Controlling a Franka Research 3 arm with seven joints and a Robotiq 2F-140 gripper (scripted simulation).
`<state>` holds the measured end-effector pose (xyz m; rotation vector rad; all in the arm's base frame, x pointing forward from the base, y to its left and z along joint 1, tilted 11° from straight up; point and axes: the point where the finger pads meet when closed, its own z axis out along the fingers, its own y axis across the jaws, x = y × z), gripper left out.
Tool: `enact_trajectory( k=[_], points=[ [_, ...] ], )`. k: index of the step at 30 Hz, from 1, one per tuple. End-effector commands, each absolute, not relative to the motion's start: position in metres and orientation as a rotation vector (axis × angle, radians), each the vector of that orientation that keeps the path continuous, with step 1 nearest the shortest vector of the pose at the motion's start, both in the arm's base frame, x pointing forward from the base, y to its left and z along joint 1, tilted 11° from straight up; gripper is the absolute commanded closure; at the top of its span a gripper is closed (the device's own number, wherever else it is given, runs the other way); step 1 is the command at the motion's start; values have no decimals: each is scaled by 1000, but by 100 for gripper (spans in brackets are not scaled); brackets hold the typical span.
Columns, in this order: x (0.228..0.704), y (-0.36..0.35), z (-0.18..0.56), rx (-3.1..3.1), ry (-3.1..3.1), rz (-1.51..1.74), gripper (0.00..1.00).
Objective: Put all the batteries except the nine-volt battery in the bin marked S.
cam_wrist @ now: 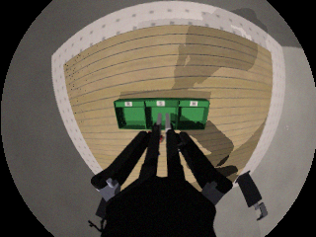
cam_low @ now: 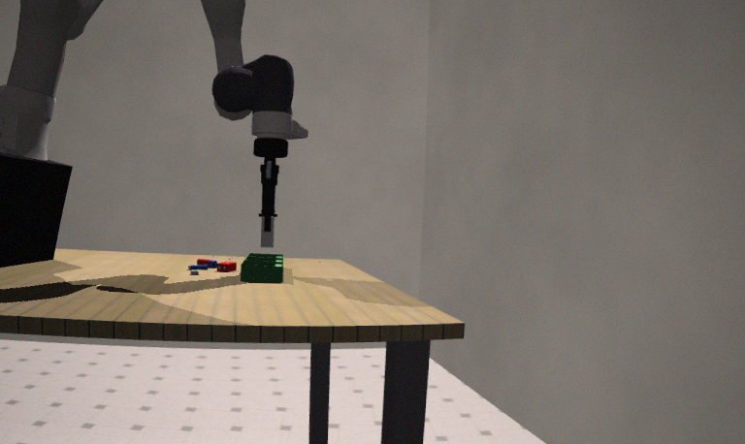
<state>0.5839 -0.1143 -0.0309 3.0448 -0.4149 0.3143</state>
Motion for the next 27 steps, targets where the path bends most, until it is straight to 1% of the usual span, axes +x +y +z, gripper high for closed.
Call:
enact_trajectory(
  k=[1, 10, 27],
  points=[
    [579, -114, -29, 3045, -420, 297, 95],
    [579, -114, -29, 3045, -420, 297, 95],
    [598, -41, -32, 3045, -420, 297, 95]
  ],
)
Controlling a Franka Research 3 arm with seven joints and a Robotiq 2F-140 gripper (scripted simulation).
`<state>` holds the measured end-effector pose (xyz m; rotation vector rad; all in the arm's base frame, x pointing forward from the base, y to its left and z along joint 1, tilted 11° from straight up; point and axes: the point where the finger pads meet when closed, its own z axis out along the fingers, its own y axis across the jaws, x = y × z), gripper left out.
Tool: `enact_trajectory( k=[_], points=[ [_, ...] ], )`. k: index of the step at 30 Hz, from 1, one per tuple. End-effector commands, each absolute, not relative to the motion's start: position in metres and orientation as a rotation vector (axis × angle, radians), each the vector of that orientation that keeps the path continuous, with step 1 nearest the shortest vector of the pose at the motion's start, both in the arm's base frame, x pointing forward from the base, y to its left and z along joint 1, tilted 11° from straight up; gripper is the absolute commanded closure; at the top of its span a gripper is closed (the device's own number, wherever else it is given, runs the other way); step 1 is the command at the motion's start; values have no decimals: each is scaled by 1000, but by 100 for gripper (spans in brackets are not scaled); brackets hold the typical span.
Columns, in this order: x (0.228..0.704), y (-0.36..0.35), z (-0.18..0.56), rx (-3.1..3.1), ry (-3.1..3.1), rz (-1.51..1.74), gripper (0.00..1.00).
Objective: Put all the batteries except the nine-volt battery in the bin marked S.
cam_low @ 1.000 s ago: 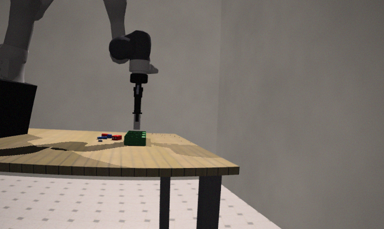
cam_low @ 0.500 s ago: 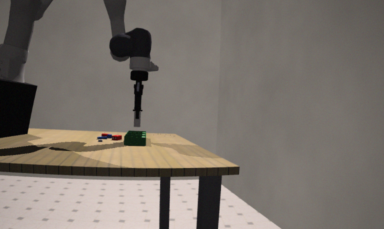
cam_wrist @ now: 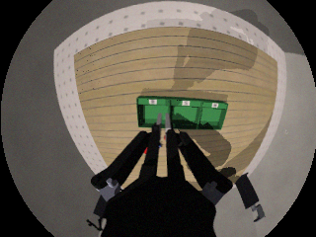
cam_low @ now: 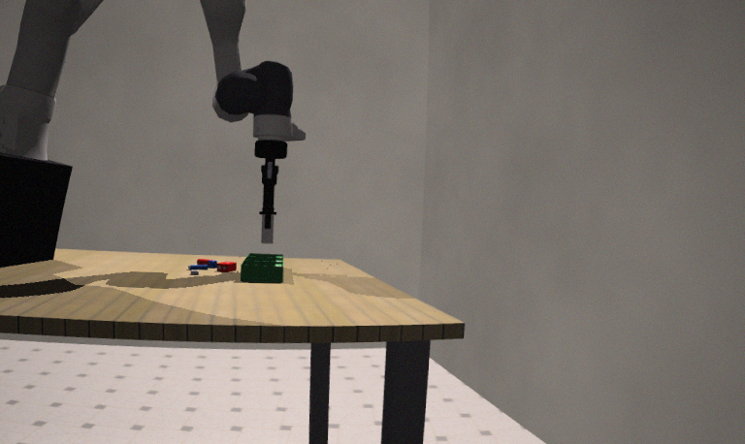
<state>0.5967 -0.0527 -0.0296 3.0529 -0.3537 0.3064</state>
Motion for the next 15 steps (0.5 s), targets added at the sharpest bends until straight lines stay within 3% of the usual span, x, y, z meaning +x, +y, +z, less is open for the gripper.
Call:
enact_trajectory(
  k=[1, 15],
  points=[
    [599, -36, -32, 3045, -420, 297, 95],
    [601, -33, -37, 3045, -420, 297, 95]
  ],
)
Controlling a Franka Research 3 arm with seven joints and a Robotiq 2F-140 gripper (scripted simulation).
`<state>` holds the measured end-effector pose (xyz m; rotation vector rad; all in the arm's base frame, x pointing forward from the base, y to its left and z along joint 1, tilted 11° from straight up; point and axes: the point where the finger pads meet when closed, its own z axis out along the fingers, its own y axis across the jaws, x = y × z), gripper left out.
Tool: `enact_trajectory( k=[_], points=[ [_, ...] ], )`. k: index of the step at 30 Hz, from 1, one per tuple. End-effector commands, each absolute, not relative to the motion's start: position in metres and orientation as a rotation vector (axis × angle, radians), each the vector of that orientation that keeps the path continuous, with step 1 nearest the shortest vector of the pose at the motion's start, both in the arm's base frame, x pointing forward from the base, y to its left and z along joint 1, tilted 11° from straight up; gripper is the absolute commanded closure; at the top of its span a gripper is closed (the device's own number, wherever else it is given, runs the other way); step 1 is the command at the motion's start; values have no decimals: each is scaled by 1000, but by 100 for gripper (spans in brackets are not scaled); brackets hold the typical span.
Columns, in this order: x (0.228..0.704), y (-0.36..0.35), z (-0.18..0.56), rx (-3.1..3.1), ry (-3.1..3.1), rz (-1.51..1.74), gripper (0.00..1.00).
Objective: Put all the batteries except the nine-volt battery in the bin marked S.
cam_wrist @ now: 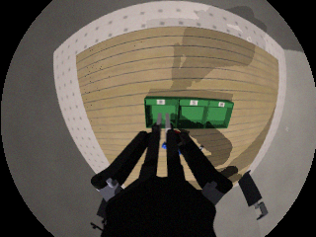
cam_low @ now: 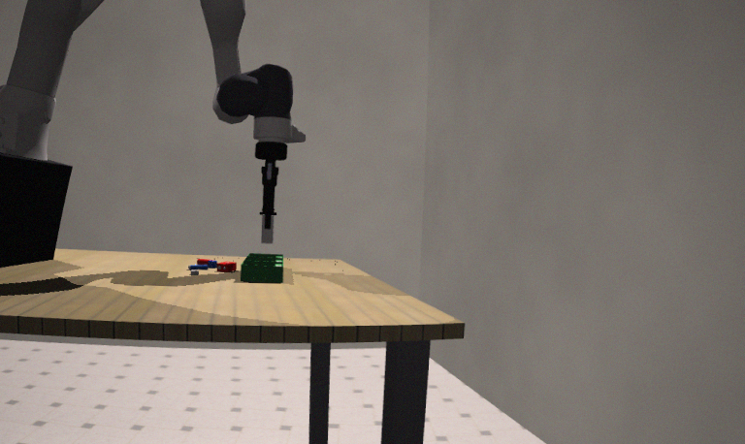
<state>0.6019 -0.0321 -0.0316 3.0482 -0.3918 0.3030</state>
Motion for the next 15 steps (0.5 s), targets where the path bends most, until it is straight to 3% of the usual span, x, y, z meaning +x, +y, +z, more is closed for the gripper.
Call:
enact_trajectory(
  k=[1, 15],
  points=[
    [602, -33, -40, 3045, -420, 297, 95],
    [608, -35, -71, 3045, -420, 297, 95]
  ],
)
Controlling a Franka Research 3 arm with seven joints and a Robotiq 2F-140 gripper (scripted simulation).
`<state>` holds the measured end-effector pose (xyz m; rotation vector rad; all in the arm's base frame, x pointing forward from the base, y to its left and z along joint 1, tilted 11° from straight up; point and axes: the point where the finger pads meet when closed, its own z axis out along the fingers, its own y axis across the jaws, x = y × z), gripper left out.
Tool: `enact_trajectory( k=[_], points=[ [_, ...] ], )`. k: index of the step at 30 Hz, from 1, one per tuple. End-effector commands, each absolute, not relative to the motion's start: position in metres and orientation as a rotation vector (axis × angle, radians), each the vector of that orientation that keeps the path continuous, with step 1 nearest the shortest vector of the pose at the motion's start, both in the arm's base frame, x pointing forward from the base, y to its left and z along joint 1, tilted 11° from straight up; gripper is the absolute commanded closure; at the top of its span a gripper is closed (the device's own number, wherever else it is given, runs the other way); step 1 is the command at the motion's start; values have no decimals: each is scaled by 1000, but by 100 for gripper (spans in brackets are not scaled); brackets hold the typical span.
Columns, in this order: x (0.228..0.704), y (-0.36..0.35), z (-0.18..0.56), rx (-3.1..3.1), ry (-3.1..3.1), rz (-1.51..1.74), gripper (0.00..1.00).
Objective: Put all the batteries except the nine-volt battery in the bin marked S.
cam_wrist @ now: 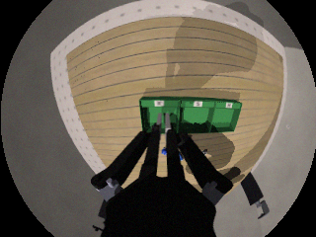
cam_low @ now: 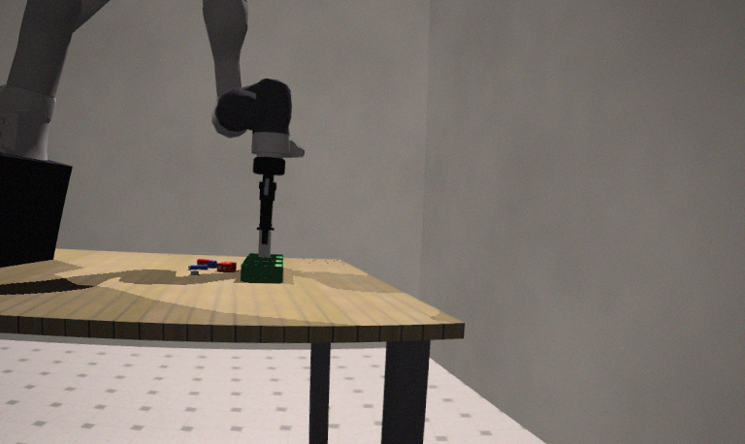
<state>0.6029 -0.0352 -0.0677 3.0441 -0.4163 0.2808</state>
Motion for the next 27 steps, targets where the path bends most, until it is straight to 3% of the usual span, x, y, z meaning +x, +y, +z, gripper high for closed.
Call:
enact_trajectory(
  k=[1, 27],
  points=[
    [608, -36, -74, 3045, -420, 297, 95],
    [609, -36, -77, 3045, -420, 297, 95]
  ],
)
